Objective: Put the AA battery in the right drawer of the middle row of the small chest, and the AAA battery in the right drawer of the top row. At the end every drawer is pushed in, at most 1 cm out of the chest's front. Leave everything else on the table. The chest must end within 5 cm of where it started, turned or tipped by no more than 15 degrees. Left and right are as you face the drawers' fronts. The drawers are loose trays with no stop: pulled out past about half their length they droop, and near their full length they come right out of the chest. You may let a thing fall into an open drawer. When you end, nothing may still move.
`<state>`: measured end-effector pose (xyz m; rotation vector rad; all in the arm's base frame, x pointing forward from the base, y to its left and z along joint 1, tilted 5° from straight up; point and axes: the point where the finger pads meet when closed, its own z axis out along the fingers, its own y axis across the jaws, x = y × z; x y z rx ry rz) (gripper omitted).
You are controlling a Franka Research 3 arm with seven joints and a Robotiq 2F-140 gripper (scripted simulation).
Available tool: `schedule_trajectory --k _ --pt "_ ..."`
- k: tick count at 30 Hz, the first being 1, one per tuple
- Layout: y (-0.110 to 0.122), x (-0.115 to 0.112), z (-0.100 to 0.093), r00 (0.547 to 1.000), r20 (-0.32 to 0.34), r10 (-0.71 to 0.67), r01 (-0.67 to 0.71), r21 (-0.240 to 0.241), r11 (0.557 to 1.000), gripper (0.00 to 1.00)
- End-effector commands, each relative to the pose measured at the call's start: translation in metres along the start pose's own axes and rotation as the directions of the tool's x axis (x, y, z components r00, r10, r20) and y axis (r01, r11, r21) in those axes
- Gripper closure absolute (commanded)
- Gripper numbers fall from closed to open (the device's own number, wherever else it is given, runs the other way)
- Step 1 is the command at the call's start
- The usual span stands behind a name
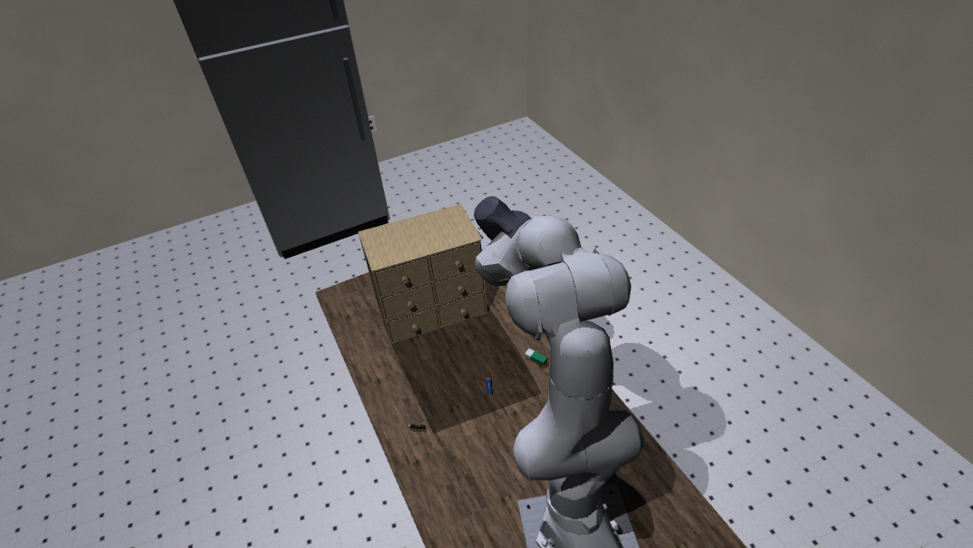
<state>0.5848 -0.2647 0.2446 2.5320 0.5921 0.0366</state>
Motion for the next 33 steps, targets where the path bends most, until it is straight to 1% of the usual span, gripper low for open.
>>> schedule_trajectory --k 1,17,18,19,20,21,22,23,24,25,26,27,29,30,33 --pt "0.000 0.000 0.000 1.000 0.000 0.000 0.000 0.000 1.000 0.00" --pt "0.000 0.000 0.000 1.000 0.000 0.000 0.000 0.000 1.000 0.00" --pt "0.000 0.000 -0.001 1.000 0.000 0.003 -0.003 0.001 1.000 0.00" --pt "-0.001 -0.001 -0.006 1.000 0.000 0.017 -0.017 0.007 1.000 0.00" --pt "-0.003 -0.003 -0.019 0.999 0.001 0.051 -0.051 0.022 0.998 0.00" --pt "-0.008 -0.006 -0.040 0.995 0.003 0.103 -0.103 0.049 0.993 0.00" --pt "-0.017 -0.010 -0.069 0.986 0.006 0.168 -0.168 0.089 0.982 0.00" --pt "-0.017 -0.010 -0.069 0.986 0.006 0.168 -0.168 0.089 0.982 0.00" --pt "-0.030 -0.014 -0.099 0.971 0.011 0.237 -0.237 0.143 0.961 0.00" --pt "-0.031 -0.015 -0.103 0.971 0.011 0.237 -0.237 0.143 0.961 0.00" --pt "-0.031 -0.015 -0.103 0.971 0.011 0.237 -0.237 0.143 0.961 0.00" --pt "-0.051 -0.019 -0.142 0.954 0.018 0.301 -0.298 0.208 0.932 0.00" --pt "-0.051 -0.019 -0.142 0.954 0.018 0.301 -0.298 0.208 0.932 0.00" --pt "-0.073 -0.024 -0.180 0.936 0.028 0.351 -0.345 0.277 0.897 0.00" --pt "-0.075 -0.025 -0.182 0.936 0.028 0.351 -0.345 0.277 0.897 0.00"
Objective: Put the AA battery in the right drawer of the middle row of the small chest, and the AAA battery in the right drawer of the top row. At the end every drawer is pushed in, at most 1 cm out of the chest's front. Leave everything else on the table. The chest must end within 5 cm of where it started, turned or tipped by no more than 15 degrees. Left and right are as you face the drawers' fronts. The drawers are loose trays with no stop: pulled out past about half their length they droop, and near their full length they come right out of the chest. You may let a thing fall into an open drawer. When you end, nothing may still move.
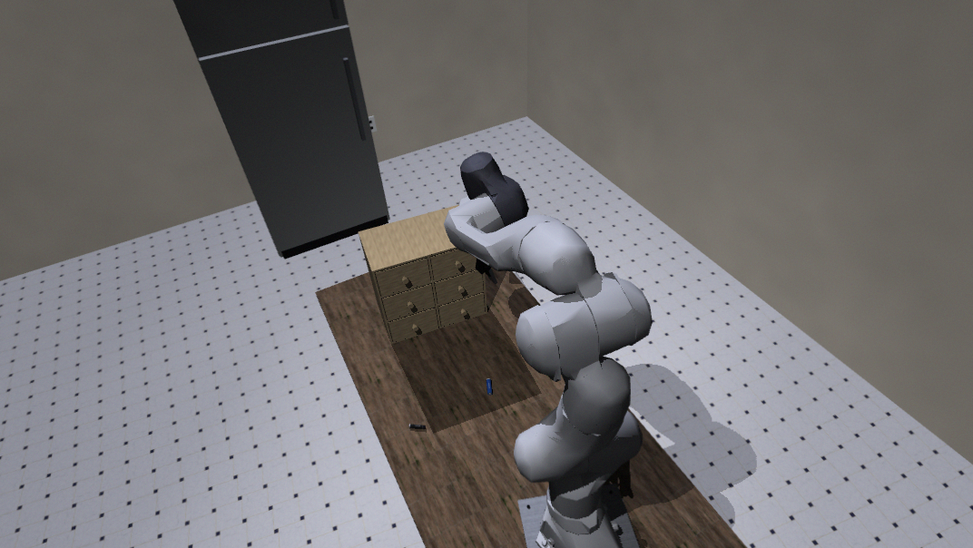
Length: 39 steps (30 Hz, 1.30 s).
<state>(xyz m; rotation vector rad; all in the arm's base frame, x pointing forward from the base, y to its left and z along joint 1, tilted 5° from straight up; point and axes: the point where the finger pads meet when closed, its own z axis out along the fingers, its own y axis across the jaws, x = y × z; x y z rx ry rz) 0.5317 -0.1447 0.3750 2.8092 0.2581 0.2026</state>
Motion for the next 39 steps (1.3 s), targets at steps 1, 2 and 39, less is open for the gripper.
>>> schedule_trajectory --k 1,2,39 --pt "-0.023 -0.023 0.001 0.995 0.069 0.071 -0.076 0.063 0.995 0.00" --pt "-0.052 -0.033 -0.032 0.991 0.072 0.110 -0.118 0.130 0.984 0.00" --pt "-0.118 -0.061 -0.100 0.985 0.086 0.151 -0.169 0.272 0.947 0.00"
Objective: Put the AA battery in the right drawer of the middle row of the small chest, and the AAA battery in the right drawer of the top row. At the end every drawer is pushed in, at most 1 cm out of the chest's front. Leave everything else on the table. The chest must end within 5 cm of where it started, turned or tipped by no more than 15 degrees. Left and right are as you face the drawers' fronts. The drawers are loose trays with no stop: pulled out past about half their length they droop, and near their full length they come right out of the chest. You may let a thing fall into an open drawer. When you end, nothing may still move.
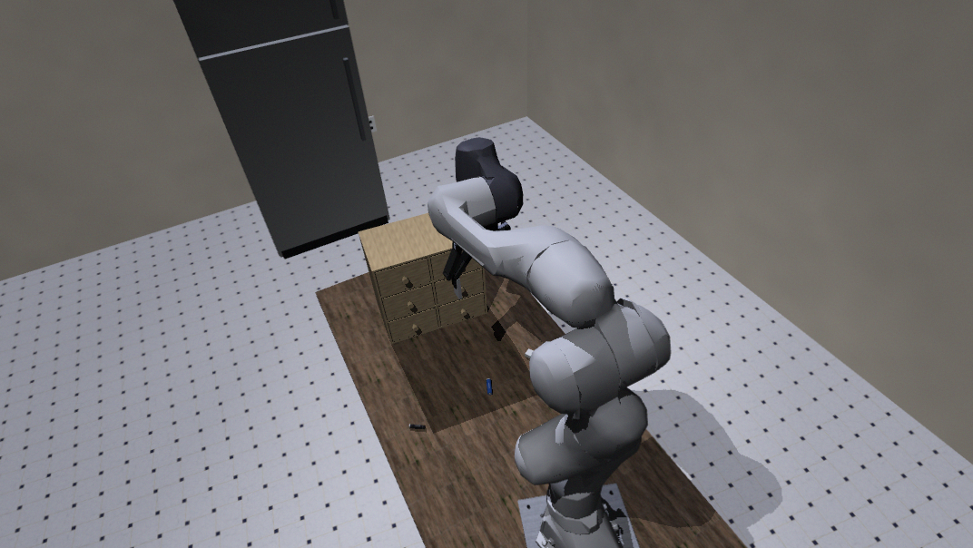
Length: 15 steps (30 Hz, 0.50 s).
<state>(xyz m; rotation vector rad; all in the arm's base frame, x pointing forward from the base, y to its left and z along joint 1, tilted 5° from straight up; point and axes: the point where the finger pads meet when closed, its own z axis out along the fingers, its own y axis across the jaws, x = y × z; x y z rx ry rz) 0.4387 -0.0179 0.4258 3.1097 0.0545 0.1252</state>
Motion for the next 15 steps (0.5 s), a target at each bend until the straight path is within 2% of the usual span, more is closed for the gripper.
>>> schedule_trajectory --k 1,7,11,13,15 --pt "-0.0009 -0.0010 0.0010 1.000 0.004 0.007 -0.007 0.003 1.000 0.00" --pt "0.0000 0.0001 0.0006 1.000 0.000 0.023 -0.023 0.000 1.000 0.00" --pt "-0.0001 0.0008 0.0047 0.988 0.000 0.153 -0.153 0.000 0.988 0.00" --pt "-0.0001 0.0008 0.0047 0.988 0.000 0.153 -0.153 0.000 0.988 0.00" --pt "-0.0001 0.0014 0.0085 0.962 0.000 0.271 -0.271 0.000 0.962 0.00"
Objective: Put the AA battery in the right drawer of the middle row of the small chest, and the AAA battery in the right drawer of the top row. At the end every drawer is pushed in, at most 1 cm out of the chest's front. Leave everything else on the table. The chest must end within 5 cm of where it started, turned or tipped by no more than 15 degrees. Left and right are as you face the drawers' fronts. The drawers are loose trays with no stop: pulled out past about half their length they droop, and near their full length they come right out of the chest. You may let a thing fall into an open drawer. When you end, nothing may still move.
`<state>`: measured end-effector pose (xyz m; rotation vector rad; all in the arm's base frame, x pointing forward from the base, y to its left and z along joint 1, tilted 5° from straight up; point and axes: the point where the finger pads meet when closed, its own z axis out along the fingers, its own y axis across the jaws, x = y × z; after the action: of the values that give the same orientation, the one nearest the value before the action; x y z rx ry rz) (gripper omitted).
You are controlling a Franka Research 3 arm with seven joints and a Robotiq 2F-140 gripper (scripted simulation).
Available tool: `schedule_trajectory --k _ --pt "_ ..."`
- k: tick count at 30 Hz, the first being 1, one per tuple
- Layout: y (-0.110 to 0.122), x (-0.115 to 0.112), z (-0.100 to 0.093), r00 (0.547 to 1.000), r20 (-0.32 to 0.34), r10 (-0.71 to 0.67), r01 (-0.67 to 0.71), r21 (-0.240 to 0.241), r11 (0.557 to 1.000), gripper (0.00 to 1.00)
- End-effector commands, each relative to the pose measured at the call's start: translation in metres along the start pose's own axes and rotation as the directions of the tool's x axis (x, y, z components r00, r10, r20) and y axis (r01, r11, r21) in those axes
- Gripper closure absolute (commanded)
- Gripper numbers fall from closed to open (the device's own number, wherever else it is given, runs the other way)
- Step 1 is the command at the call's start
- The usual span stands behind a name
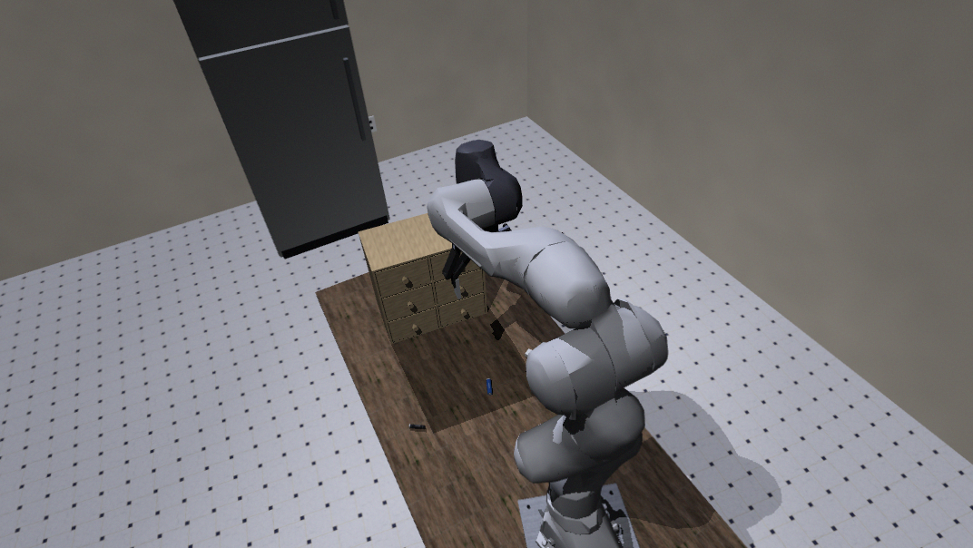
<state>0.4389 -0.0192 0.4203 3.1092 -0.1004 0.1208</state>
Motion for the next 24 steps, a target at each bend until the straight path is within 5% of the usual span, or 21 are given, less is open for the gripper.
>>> schedule_trajectory --k 1,10,11,15,16,18,19,22,23,24 --pt "-0.002 0.002 0.005 0.969 -0.003 0.248 -0.248 0.005 0.969 0.00" --pt "-0.002 0.003 0.011 0.910 -0.001 0.414 -0.414 0.005 0.910 0.00" --pt "-0.002 0.003 0.014 0.864 -0.001 0.503 -0.503 0.005 0.864 0.00" --pt "-0.002 0.003 0.014 0.864 -0.001 0.503 -0.503 0.005 0.864 0.00" --pt "-0.002 0.004 0.017 0.806 0.000 0.592 -0.592 0.005 0.806 0.00" --pt "-0.002 0.004 0.017 0.806 0.000 0.592 -0.592 0.005 0.806 0.00" --pt "-0.002 0.004 0.021 0.742 0.001 0.670 -0.670 0.005 0.742 0.00" --pt "-0.002 0.004 0.021 0.734 0.001 0.679 -0.679 0.005 0.734 0.00" --pt "-0.002 0.004 0.025 0.664 0.002 0.748 -0.748 0.005 0.664 0.00" --pt "-0.002 0.004 0.025 0.650 0.001 0.760 -0.760 0.005 0.650 0.00"
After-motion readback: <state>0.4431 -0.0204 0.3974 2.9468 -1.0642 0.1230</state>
